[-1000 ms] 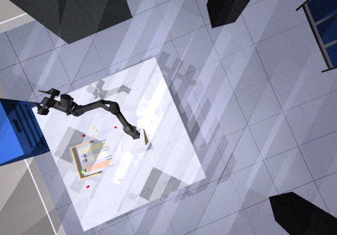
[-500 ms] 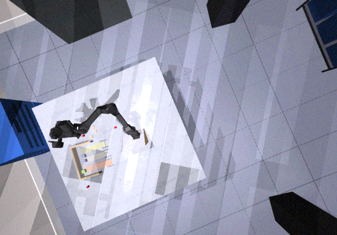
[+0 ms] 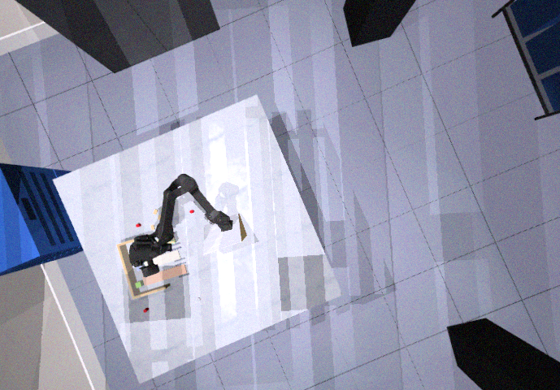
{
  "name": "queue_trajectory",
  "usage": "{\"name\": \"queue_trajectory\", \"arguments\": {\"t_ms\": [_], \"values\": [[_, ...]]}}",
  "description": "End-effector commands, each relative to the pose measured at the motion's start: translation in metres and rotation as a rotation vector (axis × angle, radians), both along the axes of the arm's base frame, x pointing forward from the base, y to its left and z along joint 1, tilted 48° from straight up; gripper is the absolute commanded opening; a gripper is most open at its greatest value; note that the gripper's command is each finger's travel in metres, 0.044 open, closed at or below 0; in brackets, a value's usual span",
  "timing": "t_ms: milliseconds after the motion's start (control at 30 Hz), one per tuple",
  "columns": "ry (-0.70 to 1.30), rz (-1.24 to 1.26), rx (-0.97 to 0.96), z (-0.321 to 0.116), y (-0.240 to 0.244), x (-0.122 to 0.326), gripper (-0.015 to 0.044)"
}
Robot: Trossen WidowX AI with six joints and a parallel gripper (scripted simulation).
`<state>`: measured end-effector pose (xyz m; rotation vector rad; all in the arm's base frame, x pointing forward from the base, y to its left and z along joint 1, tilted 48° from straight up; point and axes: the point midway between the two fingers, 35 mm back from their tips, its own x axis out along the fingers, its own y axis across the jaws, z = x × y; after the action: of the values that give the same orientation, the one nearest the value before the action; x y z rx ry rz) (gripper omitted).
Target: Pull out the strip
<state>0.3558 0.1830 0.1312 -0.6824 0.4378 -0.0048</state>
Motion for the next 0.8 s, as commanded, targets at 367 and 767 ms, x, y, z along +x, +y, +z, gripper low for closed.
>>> {"name": "queue_trajectory", "arguments": {"t_ms": [367, 767], "values": [[0.122, -0.005, -0.19, -0.068, -0.015, -0.074, 0.04], [0.127, -0.008, -0.19, -0.069, -0.015, -0.073, 0.0374]]}}
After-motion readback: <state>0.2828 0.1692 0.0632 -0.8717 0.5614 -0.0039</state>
